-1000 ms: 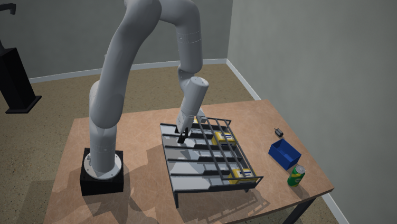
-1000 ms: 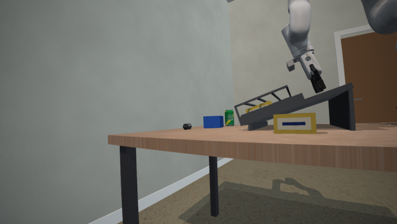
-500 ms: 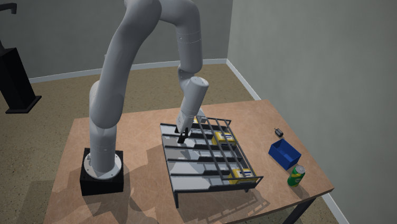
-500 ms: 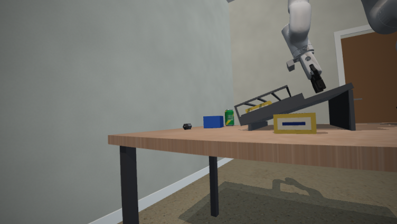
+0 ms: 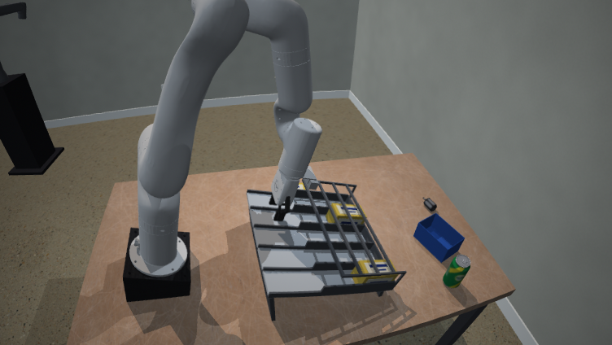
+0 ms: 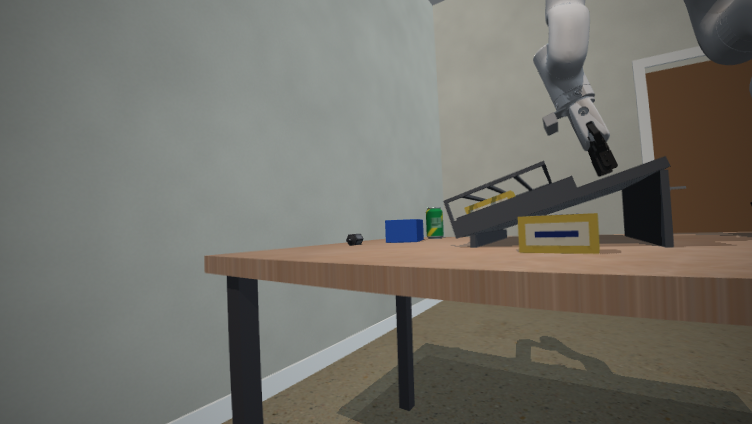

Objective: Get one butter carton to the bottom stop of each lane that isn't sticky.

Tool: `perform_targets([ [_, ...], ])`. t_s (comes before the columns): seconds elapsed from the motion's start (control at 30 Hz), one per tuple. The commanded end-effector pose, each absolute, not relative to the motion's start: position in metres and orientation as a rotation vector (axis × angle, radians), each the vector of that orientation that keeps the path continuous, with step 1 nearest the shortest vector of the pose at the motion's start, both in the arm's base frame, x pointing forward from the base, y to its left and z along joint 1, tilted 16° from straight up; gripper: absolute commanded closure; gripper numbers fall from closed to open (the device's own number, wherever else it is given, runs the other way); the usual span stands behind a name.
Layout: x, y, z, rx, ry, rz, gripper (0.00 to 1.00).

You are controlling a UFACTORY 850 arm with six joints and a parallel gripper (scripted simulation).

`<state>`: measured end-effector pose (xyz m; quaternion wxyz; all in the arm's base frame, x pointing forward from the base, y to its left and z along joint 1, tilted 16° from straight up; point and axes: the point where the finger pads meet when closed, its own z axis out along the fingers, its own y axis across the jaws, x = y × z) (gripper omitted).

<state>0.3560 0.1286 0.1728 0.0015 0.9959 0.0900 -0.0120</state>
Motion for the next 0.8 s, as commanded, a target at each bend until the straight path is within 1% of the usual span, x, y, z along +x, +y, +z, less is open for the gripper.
perform_targets([
  [0.0,0.3566,0.1288,0.1733,3.126,0.282,-0.036,0.20],
  [0.13,0.3566,0.1288,0.1733,3.126,0.282,-0.036,0.20],
  [0.17,0.3566,0.1288,0.1733,3.126,0.282,-0.036,0.19],
  [0.7,0.3566,0.1288,0.1733,3.126,0.282,-0.036,0.19],
  [0.77,0.3566,0.1288,0.1733,3.126,0.282,-0.036,0.17],
])
